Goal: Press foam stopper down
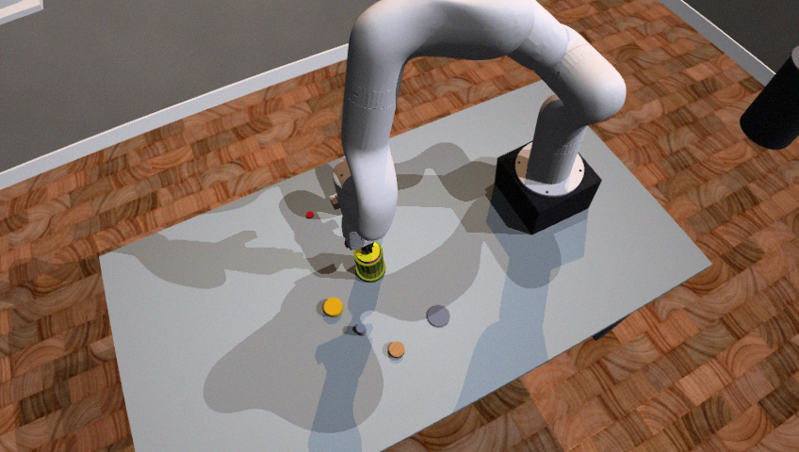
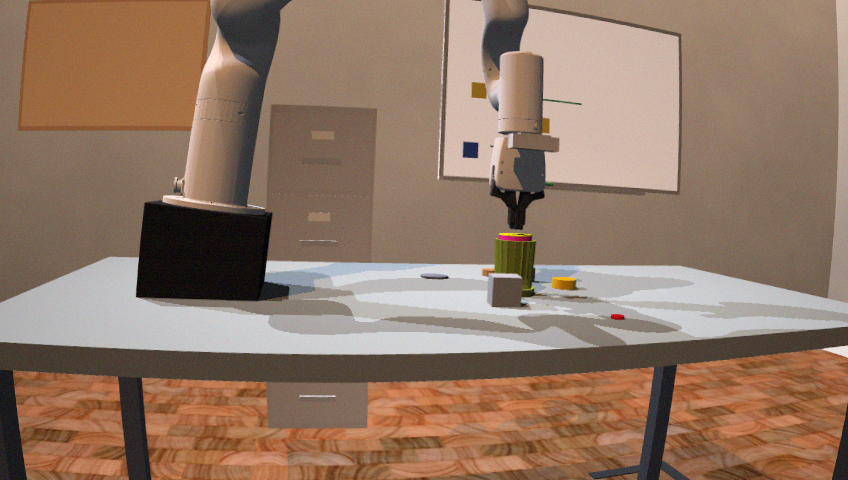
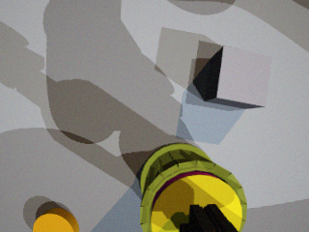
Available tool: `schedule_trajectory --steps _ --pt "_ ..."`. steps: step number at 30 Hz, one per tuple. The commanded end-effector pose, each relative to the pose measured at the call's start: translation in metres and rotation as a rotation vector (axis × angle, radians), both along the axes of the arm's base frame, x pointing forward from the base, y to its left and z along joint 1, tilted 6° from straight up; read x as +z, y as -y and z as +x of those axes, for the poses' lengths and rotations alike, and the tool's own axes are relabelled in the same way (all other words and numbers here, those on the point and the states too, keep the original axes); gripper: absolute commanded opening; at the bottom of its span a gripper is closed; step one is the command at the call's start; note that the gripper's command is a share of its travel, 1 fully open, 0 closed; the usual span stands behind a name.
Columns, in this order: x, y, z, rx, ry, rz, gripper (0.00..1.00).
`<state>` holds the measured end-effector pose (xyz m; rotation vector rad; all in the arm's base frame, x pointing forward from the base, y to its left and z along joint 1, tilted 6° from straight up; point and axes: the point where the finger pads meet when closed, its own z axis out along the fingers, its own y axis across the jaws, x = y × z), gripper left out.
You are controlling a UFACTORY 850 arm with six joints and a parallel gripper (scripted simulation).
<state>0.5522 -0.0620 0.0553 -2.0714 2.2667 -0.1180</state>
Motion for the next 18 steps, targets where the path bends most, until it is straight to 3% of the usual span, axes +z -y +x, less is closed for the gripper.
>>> schedule_trajectory --steps 1,18 --pt "0.012 0.0 0.0 0.0 0.002 0.0 0.0" --pt "0.027 0.0 -0.002 0.0 0.002 0.0 0.0"
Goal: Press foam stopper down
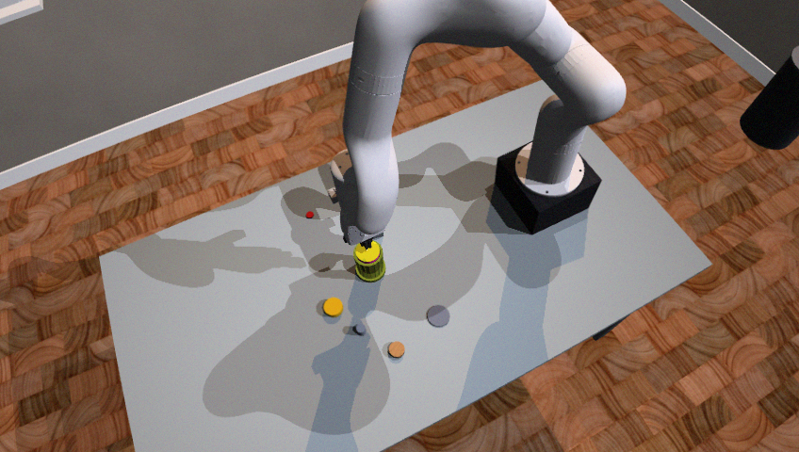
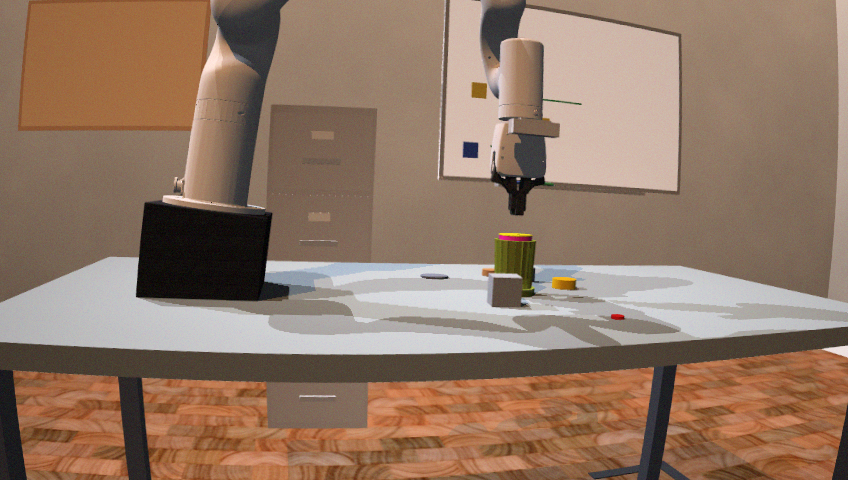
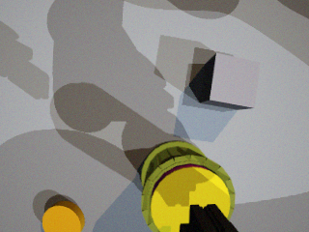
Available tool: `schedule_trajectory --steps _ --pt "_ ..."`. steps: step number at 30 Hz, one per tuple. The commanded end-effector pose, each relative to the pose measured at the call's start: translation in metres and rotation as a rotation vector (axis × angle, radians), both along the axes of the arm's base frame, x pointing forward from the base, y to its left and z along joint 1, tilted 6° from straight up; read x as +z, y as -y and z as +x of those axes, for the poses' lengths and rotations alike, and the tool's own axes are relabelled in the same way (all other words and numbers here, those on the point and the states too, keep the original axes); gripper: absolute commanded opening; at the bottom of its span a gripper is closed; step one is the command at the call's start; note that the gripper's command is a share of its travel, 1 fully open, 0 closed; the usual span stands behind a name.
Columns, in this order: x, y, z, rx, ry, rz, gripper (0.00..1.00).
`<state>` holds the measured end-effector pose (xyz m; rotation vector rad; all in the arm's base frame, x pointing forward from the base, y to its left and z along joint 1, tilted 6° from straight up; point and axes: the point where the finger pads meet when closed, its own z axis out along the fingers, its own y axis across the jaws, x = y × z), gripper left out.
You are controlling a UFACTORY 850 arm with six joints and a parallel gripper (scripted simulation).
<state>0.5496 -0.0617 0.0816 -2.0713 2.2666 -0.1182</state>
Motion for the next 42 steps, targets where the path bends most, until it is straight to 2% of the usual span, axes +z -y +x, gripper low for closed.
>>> schedule_trajectory --steps 1,13,26,36,42 --pt "0.001 0.0 0.001 0.0 0.002 0.0 0.0" --pt "0.001 0.0 0.001 0.0 0.002 0.0 0.0" --pt "-0.008 0.0 0.002 0.0 0.002 0.0 0.0" --pt "-0.032 0.0 0.004 0.0 0.002 0.0 0.0" --pt "-0.035 0.0 0.005 0.0 0.002 0.0 0.0"
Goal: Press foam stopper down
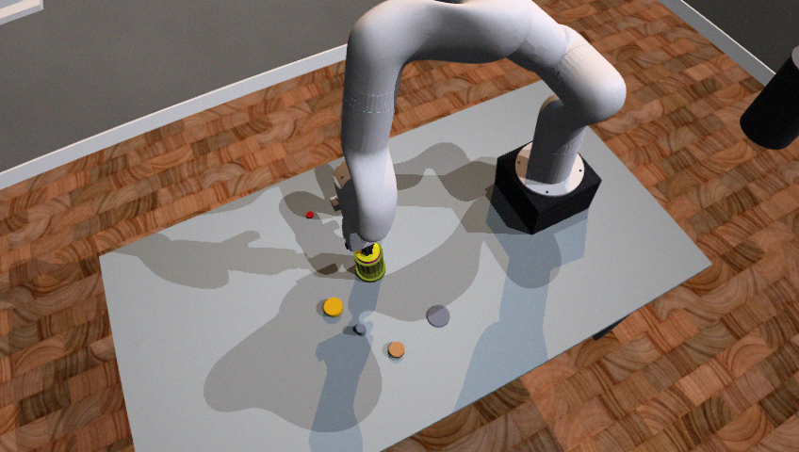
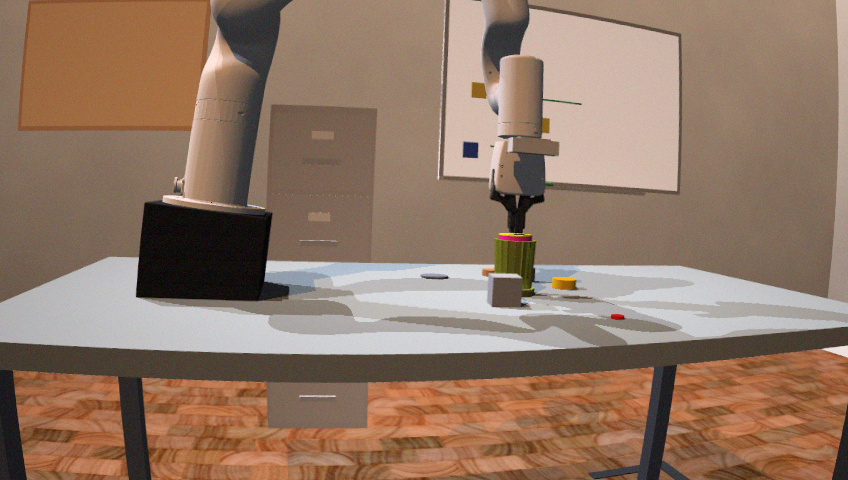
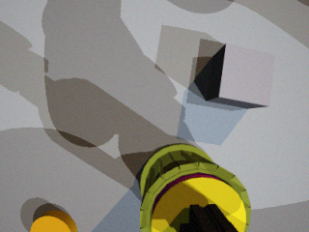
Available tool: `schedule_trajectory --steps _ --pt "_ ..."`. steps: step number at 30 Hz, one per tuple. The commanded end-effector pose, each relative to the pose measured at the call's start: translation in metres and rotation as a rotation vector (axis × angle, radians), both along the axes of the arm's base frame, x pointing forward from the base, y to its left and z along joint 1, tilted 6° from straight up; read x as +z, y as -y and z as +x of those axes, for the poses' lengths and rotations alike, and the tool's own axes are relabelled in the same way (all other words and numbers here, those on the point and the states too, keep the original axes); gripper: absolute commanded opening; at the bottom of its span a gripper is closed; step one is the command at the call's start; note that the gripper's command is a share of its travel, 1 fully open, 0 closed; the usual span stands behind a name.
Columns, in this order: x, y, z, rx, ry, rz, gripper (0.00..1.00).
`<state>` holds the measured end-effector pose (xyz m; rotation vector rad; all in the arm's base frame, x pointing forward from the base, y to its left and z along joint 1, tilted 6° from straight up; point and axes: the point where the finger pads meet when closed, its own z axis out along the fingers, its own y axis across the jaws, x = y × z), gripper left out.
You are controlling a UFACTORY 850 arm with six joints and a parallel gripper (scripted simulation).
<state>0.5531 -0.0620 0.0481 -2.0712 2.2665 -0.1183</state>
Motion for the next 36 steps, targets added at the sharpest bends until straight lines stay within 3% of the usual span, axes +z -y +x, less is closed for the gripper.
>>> schedule_trajectory --steps 1,36 --pt "-0.0012 0.0001 0.0012 0.0 0.002 0.0 0.0" --pt "-0.0092 0.0002 0.002 0.0 0.002 0.0 0.0"
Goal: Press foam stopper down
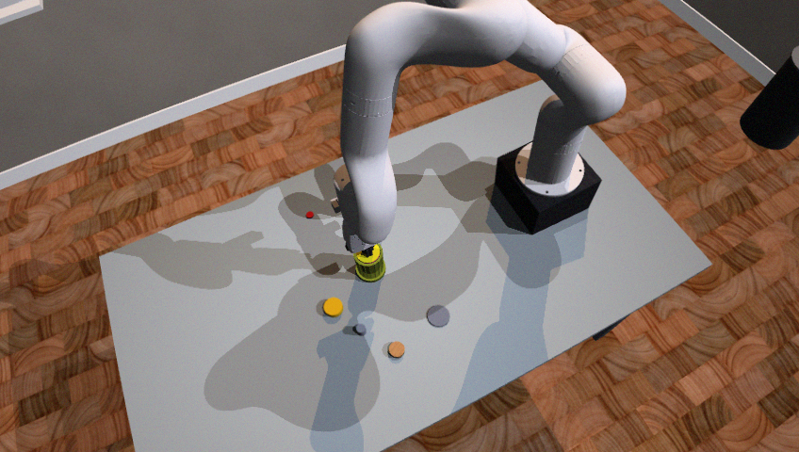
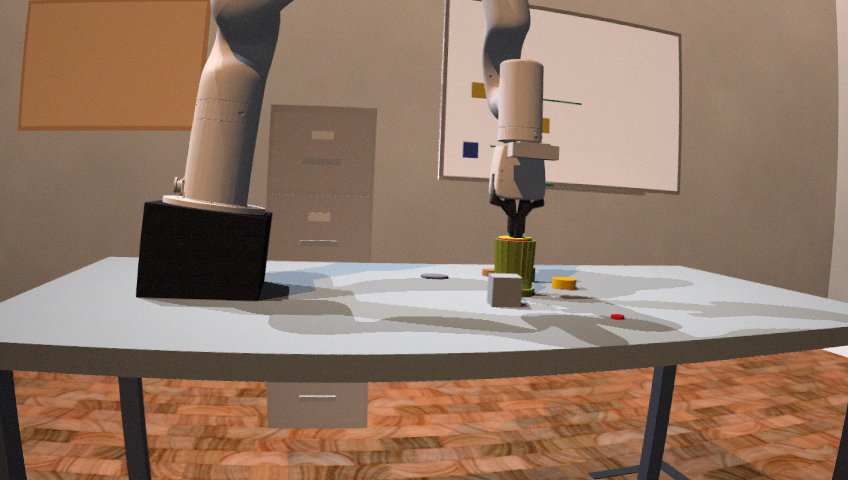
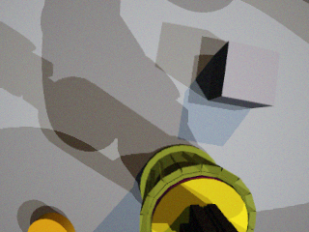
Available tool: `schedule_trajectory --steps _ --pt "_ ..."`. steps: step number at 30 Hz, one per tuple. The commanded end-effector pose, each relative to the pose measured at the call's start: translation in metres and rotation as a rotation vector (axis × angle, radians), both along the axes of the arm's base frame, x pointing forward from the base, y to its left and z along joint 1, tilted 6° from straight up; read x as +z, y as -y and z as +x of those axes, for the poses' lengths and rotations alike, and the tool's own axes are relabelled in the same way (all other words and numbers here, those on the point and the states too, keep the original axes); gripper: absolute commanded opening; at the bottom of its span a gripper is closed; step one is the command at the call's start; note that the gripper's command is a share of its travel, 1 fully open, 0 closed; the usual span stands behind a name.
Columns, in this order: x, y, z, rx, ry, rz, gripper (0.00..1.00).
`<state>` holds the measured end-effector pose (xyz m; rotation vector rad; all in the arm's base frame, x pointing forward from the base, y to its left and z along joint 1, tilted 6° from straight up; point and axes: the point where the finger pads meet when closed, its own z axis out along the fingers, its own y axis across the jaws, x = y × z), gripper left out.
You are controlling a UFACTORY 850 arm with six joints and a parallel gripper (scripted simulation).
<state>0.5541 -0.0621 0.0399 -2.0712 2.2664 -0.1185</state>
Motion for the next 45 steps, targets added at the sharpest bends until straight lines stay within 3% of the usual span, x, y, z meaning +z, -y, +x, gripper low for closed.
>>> schedule_trajectory --steps 1,45 --pt "-0.002 0.0 0.001 0.0 0.002 0.0 0.0" --pt "-0.02 0.0 0.003 0.0 0.002 0.0 0.0"
